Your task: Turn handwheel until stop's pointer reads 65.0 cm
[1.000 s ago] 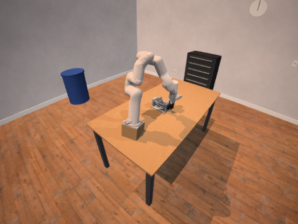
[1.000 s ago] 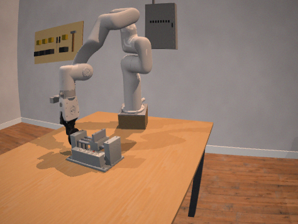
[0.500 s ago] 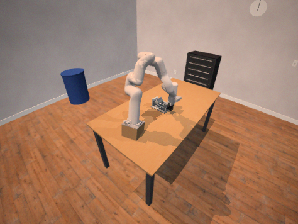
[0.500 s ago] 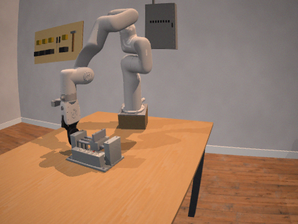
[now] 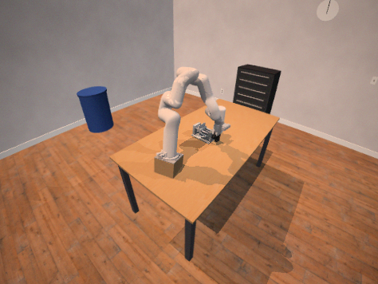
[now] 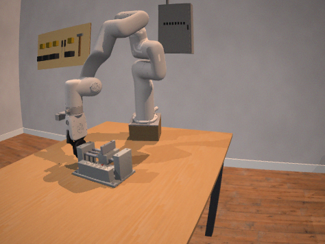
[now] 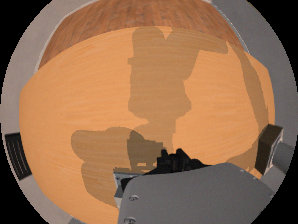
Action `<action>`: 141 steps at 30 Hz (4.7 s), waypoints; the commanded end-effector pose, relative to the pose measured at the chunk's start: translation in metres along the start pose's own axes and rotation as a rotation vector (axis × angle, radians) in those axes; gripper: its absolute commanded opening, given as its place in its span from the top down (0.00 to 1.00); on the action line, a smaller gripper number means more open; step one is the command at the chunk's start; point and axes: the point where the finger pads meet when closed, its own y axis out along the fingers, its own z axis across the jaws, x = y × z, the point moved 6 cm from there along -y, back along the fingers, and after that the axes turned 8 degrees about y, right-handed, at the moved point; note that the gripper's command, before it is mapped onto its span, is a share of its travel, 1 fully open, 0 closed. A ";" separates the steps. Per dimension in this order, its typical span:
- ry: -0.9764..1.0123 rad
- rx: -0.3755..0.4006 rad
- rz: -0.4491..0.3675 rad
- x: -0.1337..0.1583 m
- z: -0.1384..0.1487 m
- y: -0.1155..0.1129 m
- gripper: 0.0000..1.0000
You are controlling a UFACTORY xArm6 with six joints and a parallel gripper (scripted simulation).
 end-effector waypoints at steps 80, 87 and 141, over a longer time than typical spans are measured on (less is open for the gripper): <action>0.000 -0.002 0.000 0.000 -0.005 -0.038 0.94; 0.000 -0.002 0.000 0.000 0.002 -0.030 0.94; 0.000 -0.002 0.000 0.007 -0.048 -0.013 0.94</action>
